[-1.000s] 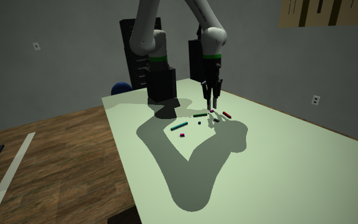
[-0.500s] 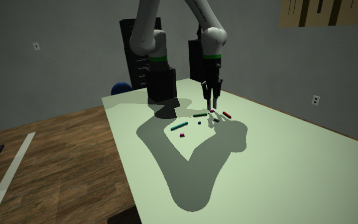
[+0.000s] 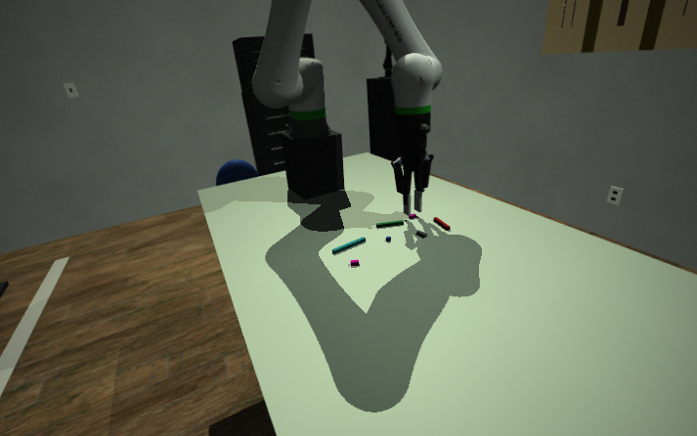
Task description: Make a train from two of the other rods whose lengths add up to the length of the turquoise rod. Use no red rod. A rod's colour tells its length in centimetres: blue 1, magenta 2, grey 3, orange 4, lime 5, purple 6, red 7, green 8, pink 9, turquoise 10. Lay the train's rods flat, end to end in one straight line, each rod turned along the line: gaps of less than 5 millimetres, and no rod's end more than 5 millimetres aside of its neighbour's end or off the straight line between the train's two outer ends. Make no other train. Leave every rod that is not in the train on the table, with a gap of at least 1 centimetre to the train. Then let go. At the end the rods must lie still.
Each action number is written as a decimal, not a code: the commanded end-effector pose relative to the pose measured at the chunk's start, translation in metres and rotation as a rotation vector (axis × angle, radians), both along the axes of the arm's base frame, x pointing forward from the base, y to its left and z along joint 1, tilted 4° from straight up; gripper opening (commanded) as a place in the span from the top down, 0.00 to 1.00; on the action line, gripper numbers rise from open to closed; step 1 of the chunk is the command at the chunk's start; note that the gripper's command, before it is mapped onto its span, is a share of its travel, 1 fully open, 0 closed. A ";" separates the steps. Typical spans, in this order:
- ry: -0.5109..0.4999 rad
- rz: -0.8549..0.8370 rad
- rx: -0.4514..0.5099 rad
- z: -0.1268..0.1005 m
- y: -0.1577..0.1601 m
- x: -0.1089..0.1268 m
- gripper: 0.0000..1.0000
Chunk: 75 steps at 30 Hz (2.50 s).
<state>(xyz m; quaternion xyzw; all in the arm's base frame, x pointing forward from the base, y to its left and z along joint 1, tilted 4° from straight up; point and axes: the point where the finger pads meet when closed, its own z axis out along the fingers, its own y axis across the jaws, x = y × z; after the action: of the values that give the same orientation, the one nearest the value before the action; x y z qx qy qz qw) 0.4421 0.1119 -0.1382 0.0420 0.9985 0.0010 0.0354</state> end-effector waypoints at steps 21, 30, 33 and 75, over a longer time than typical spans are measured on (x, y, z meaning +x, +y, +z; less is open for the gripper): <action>0.000 0.000 0.000 -0.003 0.000 0.000 0.79; 0.000 0.000 0.000 -0.010 0.000 0.001 0.79; 0.000 0.000 0.000 -0.013 0.000 0.001 0.79; 0.000 0.000 0.000 -0.017 0.000 0.001 0.79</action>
<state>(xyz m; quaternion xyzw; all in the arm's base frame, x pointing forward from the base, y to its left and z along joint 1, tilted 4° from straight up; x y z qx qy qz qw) 0.4433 0.1119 -0.1552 0.0420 0.9985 0.0010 0.0354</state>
